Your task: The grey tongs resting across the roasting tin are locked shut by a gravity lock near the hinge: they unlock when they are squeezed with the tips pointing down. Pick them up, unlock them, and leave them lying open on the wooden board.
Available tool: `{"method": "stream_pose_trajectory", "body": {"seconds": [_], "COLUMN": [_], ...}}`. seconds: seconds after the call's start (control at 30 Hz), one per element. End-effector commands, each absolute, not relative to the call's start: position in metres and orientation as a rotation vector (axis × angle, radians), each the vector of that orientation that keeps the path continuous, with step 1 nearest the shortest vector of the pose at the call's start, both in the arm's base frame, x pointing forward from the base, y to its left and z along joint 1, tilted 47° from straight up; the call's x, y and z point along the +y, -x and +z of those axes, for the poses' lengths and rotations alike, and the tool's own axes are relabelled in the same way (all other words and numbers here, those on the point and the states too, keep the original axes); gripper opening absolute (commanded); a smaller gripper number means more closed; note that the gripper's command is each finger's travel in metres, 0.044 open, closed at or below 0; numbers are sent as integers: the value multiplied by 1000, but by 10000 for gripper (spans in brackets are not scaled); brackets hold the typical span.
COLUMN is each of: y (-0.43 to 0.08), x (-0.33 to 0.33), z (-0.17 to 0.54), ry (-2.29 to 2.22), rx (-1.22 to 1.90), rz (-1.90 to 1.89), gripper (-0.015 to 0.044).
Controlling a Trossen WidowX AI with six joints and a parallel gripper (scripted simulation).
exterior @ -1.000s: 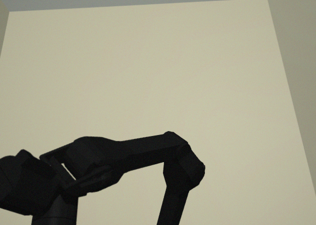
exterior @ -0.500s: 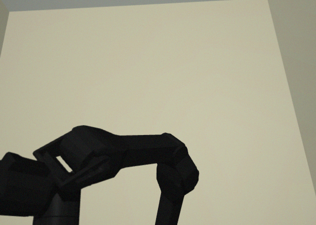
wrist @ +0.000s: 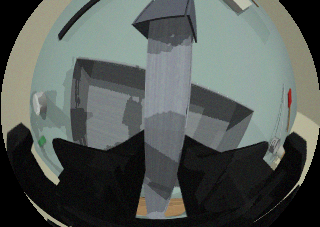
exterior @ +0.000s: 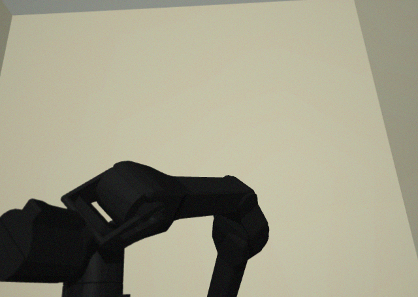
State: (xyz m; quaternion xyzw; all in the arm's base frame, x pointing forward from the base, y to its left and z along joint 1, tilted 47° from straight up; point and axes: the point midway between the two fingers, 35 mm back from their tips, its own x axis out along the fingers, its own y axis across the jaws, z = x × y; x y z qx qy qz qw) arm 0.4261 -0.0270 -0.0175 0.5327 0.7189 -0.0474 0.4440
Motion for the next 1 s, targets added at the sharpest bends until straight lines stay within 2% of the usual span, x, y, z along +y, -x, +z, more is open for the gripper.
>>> {"method": "stream_pose_trajectory", "body": {"seconds": [0.0,0.47,0.97], "y": [-428,-412,-373], "x": [-17,30,78], "z": [9,95,177], "ry": [-1272,-1064,-845], "rx": [1757,1695,1607], "rz": [-50,190,437], "gripper": [-150,-150,-150]}}
